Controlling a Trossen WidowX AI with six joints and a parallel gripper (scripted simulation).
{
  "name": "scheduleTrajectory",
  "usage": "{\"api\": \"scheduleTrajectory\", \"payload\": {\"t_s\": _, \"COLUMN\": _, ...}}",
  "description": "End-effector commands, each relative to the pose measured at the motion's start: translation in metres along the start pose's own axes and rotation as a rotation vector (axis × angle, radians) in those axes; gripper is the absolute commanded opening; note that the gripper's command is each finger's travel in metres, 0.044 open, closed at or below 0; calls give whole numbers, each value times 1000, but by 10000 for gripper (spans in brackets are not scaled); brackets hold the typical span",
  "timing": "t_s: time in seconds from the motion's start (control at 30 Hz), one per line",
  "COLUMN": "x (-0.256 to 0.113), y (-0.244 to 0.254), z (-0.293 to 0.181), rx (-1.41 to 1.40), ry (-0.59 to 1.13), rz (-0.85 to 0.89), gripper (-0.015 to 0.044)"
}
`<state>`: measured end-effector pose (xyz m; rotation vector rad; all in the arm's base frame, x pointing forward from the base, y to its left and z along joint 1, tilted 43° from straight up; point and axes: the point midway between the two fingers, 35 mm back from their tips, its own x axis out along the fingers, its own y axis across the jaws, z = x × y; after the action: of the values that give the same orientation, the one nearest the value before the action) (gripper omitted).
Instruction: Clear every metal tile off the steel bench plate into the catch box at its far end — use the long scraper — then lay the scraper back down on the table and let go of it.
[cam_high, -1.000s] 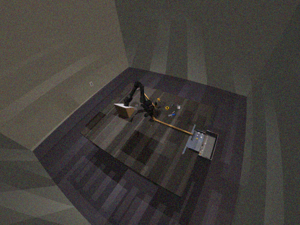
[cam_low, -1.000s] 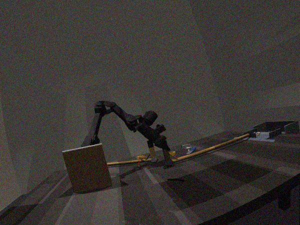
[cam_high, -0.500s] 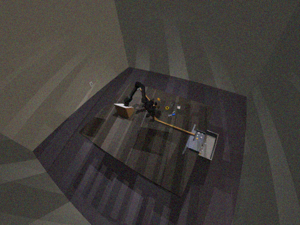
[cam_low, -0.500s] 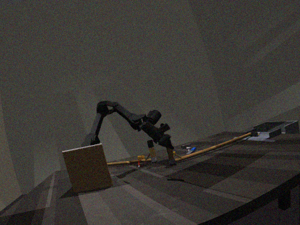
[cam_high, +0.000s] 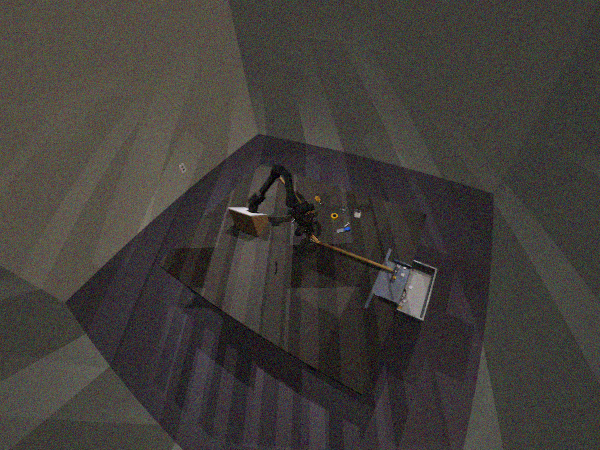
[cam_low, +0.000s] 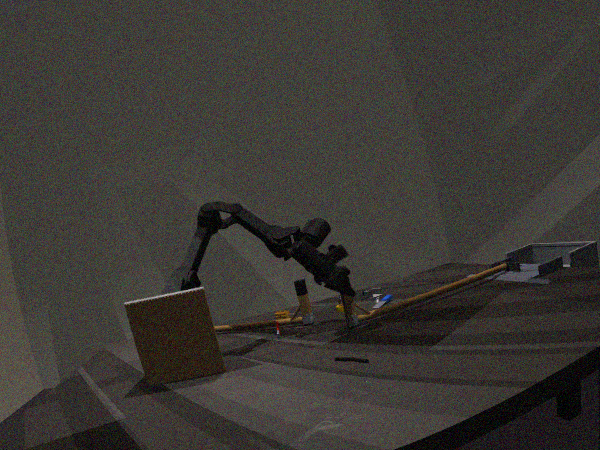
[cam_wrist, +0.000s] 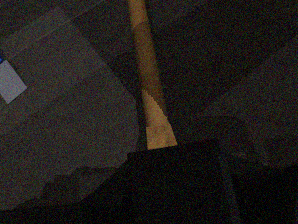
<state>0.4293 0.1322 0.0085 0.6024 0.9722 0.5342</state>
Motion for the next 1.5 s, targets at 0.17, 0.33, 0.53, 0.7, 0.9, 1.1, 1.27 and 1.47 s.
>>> {"api": "scheduleTrajectory", "payload": {"t_s": 0.17, "x": 6, "y": 0, "z": 16, "rx": -3, "ry": -14, "rz": -1, "gripper": 0}}
{"api": "scheduleTrajectory", "payload": {"t_s": 0.33, "x": 11, "y": 0, "z": 23, "rx": -3, "ry": -14, "rz": -1, "gripper": 0}}
{"api": "scheduleTrajectory", "payload": {"t_s": 0.53, "x": 16, "y": 0, "z": 30, "rx": -3, "ry": -14, "rz": -1, "gripper": 0}}
{"api": "scheduleTrajectory", "payload": {"t_s": 0.7, "x": 20, "y": 0, "z": 36, "rx": -3, "ry": -15, "rz": 0, "gripper": 0}}
{"api": "scheduleTrajectory", "payload": {"t_s": 0.9, "x": 26, "y": 0, "z": 44, "rx": -4, "ry": -15, "rz": 0, "gripper": 0}}
{"api": "scheduleTrajectory", "payload": {"t_s": 1.1, "x": 31, "y": -1, "z": 51, "rx": -4, "ry": -16, "rz": 0, "gripper": 0}}
{"api": "scheduleTrajectory", "payload": {"t_s": 1.27, "x": 35, "y": -1, "z": 56, "rx": -4, "ry": -16, "rz": 0, "gripper": 0}}
{"api": "scheduleTrajectory", "payload": {"t_s": 1.47, "x": 40, "y": -1, "z": 63, "rx": -4, "ry": -16, "rz": 0, "gripper": 0}}
